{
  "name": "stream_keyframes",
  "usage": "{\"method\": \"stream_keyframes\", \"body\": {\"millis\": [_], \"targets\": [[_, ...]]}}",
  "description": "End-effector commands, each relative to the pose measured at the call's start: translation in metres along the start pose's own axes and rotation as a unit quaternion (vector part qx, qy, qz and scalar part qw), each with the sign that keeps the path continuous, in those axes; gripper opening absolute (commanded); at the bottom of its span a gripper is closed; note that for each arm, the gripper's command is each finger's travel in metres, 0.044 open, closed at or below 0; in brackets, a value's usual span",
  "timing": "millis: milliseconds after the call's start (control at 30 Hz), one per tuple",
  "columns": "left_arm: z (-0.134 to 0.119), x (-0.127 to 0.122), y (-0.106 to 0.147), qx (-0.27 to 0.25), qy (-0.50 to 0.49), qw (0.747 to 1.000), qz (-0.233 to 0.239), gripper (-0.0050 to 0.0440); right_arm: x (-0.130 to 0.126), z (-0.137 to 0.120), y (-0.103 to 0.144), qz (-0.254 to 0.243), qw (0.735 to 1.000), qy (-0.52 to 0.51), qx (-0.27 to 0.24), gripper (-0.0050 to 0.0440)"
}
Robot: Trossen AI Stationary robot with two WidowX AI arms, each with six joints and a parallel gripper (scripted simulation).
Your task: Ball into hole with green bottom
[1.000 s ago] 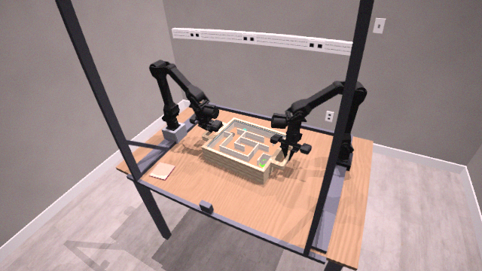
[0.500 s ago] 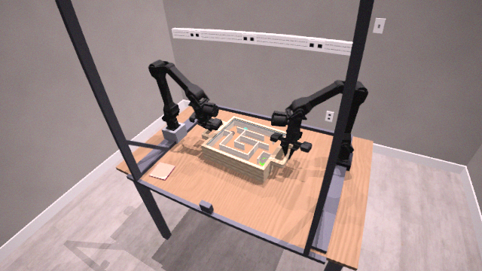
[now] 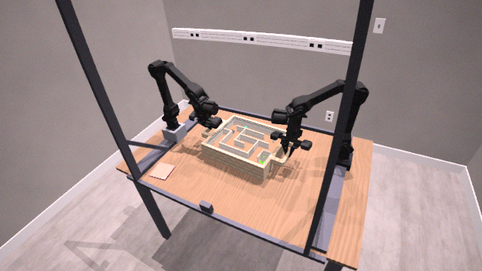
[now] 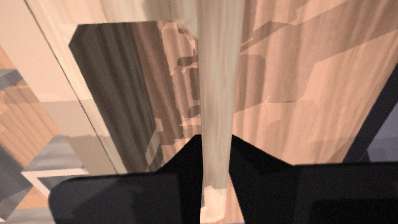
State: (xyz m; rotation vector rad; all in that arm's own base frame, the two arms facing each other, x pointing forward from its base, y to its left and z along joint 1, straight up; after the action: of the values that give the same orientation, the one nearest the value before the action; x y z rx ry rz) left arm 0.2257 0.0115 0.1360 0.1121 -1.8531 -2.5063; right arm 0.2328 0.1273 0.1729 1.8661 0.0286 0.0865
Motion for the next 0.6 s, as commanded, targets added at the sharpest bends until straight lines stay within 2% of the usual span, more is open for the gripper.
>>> {"method": "stream_keyframes", "body": {"millis": [0, 33, 67, 100, 200, 233, 267, 367, 433, 467, 500, 533, 567], "targets": [[0.006, -0.004, 0.014, -0.003, 0.008, 1.000, -0.025, -0.0050, 0.000, -0.008, 0.016, 0.020, 1.000, 0.010, 0.021, -0.0050], [0.010, -0.008, 0.021, 0.012, 0.004, 1.000, -0.015, -0.0050, -0.007, 0.001, 0.008, 0.027, 0.999, 0.010, 0.028, -0.0050], [0.007, -0.010, 0.018, 0.001, 0.001, 1.000, -0.003, -0.0050, -0.009, -0.002, 0.005, 0.027, 0.999, 0.011, 0.020, -0.0050], [0.006, -0.005, 0.015, -0.001, 0.003, 1.000, -0.017, -0.0050, -0.004, -0.005, 0.012, 0.024, 0.999, 0.010, 0.022, -0.0050], [0.006, 0.000, 0.009, -0.001, 0.003, 1.000, -0.013, -0.0050, -0.001, -0.007, 0.016, 0.024, 0.999, 0.012, 0.024, -0.0050], [0.006, -0.007, 0.018, -0.003, 0.008, 1.000, -0.019, -0.0050, -0.003, -0.007, 0.013, 0.028, 0.999, 0.012, 0.021, -0.0050], [0.003, 0.001, 0.009, -0.006, 0.007, 1.000, -0.016, -0.0050, 0.000, -0.009, 0.016, 0.022, 1.000, 0.010, 0.019, -0.0050], [0.004, 0.001, 0.009, -0.005, 0.008, 1.000, -0.013, -0.0050, 0.000, -0.009, 0.015, 0.023, 1.000, 0.010, 0.019, -0.0050], [0.003, -0.010, 0.018, -0.013, 0.003, 1.000, -0.003, -0.0050, -0.008, -0.005, 0.002, 0.029, 1.000, 0.012, 0.006, -0.0050], [0.002, -0.003, 0.014, -0.012, 0.007, 1.000, -0.017, -0.0050, -0.002, -0.009, 0.012, 0.025, 1.000, 0.012, 0.013, -0.0050], [0.002, 0.000, 0.009, -0.013, 0.007, 1.000, -0.015, -0.0050, 0.002, -0.010, 0.009, 0.012, 1.000, 0.008, 0.008, -0.0050], [0.004, -0.006, 0.017, -0.012, 0.008, 1.000, -0.019, -0.0050, -0.002, -0.010, 0.011, 0.028, 0.999, 0.012, 0.012, -0.0050], [0.006, -0.007, 0.018, -0.012, 0.006, 1.000, -0.015, -0.0050, -0.006, -0.006, 0.005, 0.023, 1.000, 0.011, 0.009, -0.0050]]}}
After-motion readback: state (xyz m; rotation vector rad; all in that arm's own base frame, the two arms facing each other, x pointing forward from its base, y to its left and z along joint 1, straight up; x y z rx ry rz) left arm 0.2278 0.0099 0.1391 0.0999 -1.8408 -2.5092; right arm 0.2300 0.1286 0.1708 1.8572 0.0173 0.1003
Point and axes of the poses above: on each arm, the point midway between the two fingers, 35 mm back from their tips, its own y axis back along the fingers, its own x axis across the jaws, z = x × y, the point moved 9 cm from there along y, back along the fingers, and after that the axes turned 9 degrees about y, right-handed, at the moved point
